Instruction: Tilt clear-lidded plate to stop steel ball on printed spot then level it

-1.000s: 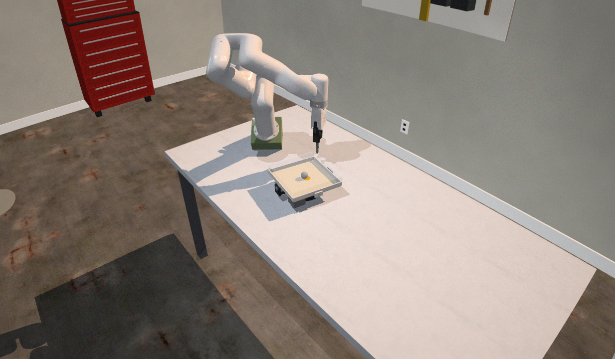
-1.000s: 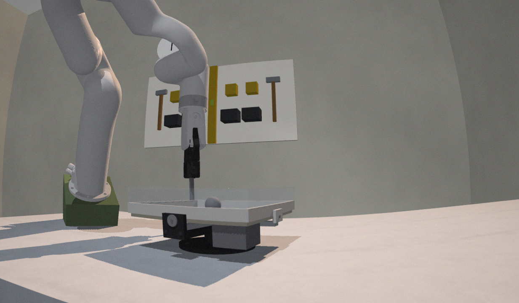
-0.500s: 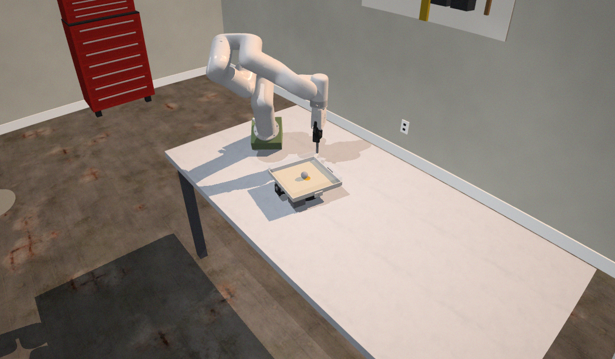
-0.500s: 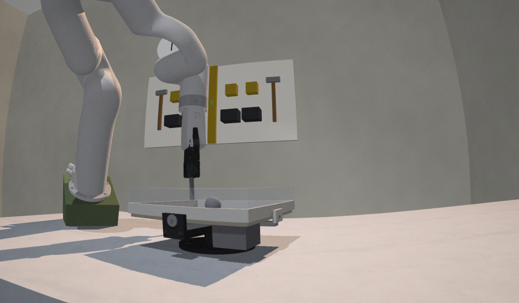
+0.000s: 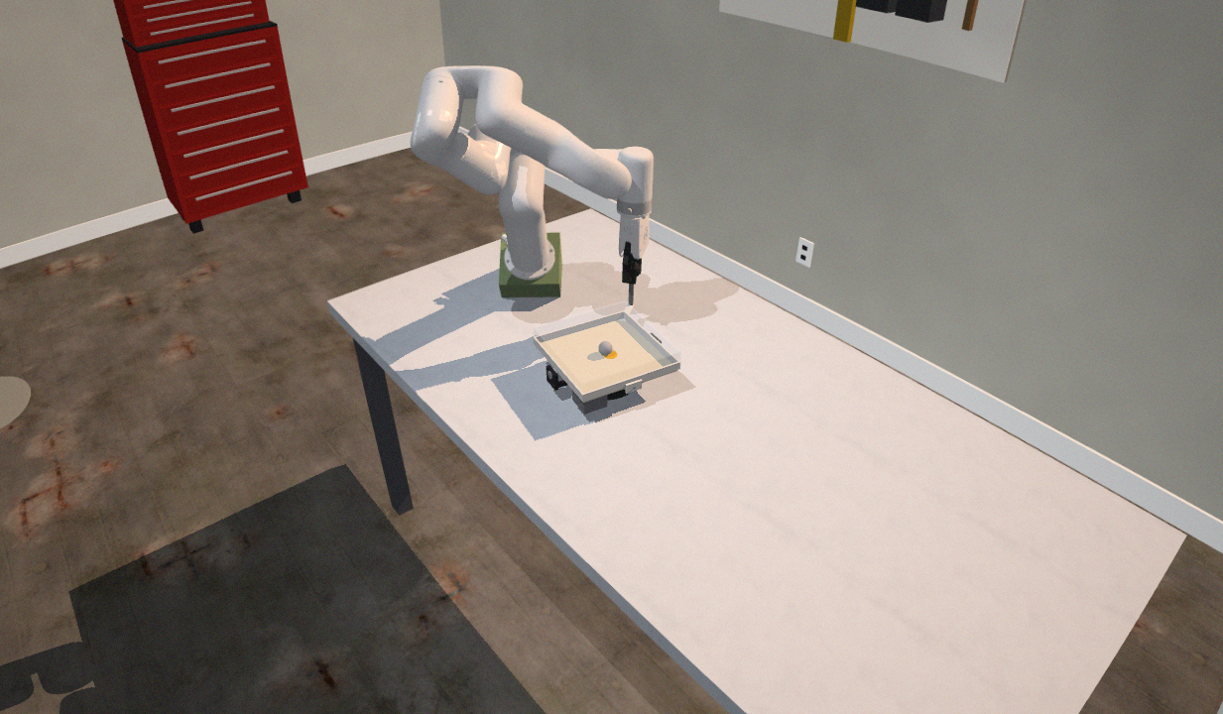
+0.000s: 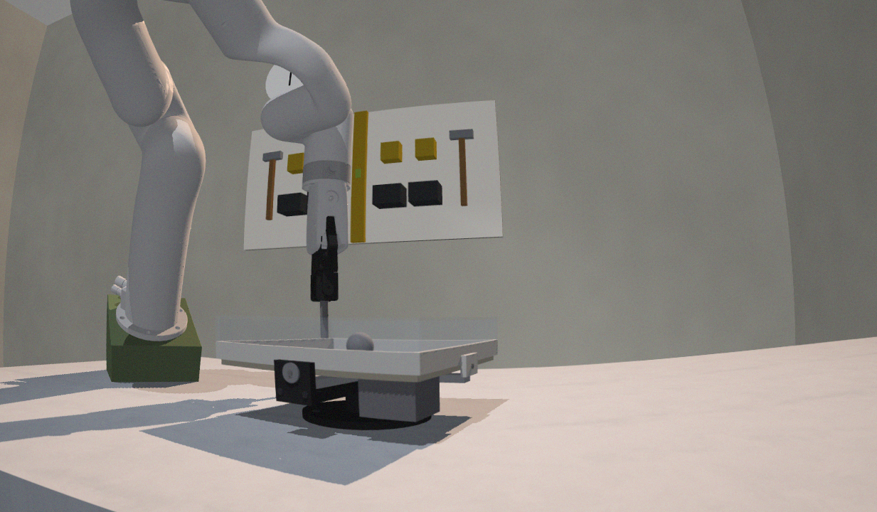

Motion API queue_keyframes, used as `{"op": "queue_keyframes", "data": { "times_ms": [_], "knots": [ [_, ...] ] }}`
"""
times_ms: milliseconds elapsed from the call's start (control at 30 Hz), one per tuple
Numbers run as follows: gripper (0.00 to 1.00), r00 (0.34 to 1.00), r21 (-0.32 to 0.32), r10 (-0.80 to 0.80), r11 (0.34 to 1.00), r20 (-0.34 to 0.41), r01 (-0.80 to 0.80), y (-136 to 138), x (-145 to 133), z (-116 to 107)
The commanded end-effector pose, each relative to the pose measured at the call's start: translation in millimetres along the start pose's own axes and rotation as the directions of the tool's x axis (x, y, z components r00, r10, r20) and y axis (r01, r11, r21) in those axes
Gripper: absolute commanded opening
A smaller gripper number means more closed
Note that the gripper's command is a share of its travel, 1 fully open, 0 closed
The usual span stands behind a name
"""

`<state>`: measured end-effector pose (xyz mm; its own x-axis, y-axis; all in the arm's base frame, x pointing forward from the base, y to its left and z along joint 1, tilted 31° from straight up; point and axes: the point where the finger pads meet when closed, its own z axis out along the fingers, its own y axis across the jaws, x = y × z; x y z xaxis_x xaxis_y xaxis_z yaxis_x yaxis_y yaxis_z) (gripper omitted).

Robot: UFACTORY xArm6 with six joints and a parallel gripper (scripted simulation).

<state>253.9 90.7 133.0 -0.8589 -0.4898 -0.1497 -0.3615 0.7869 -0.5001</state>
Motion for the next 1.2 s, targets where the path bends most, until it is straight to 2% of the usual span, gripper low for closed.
{"op": "queue_keyframes", "data": {
  "times_ms": [0, 1167],
  "knots": [
    [0.0, 1.0, -0.001, 0.002, 1.0, 0.005, -0.002, -0.8, -0.8, -2.3],
    [0.0, 1.0, -0.001, 0.002, 1.0, 0.005, -0.002, -0.6, -0.5, -1.9]
  ]
}}
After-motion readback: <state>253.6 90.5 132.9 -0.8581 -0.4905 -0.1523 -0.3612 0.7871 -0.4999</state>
